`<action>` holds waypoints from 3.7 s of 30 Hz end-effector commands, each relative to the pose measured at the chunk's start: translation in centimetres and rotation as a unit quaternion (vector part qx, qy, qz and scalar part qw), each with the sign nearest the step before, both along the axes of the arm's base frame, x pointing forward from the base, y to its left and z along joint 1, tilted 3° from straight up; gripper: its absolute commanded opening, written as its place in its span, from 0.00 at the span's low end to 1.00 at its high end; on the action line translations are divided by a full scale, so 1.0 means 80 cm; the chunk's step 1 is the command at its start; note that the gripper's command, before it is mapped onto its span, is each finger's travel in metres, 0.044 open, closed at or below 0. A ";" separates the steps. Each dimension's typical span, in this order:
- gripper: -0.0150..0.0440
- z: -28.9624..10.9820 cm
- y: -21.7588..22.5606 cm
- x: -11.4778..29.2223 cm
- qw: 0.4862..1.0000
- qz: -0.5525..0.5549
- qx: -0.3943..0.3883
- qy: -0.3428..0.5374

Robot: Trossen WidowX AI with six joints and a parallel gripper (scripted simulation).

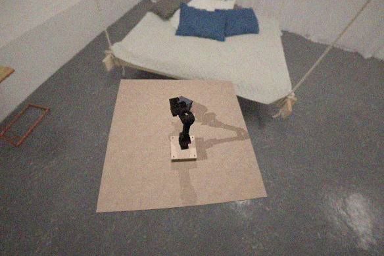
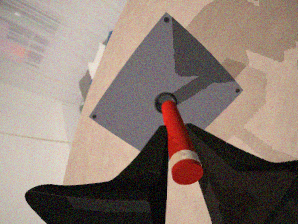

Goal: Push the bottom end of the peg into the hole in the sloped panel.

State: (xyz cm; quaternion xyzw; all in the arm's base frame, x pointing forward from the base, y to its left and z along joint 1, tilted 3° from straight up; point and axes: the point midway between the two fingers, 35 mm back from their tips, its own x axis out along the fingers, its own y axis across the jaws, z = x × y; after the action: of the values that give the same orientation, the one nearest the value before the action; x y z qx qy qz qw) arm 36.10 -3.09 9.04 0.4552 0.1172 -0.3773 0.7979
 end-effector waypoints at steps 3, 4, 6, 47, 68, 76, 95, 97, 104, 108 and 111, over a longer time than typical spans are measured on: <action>0.25 0.000 -0.001 0.002 1.000 0.000 0.000 -0.001; 0.25 0.001 -0.001 0.003 1.000 0.000 0.000 -0.001; 0.25 0.002 -0.001 0.003 1.000 0.000 0.000 -0.001; 0.25 -0.007 -0.010 0.018 1.000 0.000 0.000 -0.001; 0.25 -0.014 -0.017 0.026 1.000 0.000 -0.001 -0.002; 0.25 -0.017 -0.019 0.029 1.000 0.000 -0.001 -0.002; 0.25 -0.020 -0.021 0.031 1.000 -0.003 -0.001 0.001; 0.25 -0.020 -0.021 0.031 1.000 -0.003 -0.001 0.001; 0.39 -0.020 -0.021 0.031 1.000 -0.003 -0.001 0.001; 0.57 -0.020 -0.021 0.031 1.000 -0.003 -0.001 0.001; 0.70 -0.020 -0.021 0.031 1.000 -0.003 -0.001 0.001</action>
State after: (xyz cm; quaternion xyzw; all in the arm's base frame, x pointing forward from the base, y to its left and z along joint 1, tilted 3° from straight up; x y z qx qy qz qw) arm 38.60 -4.81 7.42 0.4548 0.1167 -0.3798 0.7970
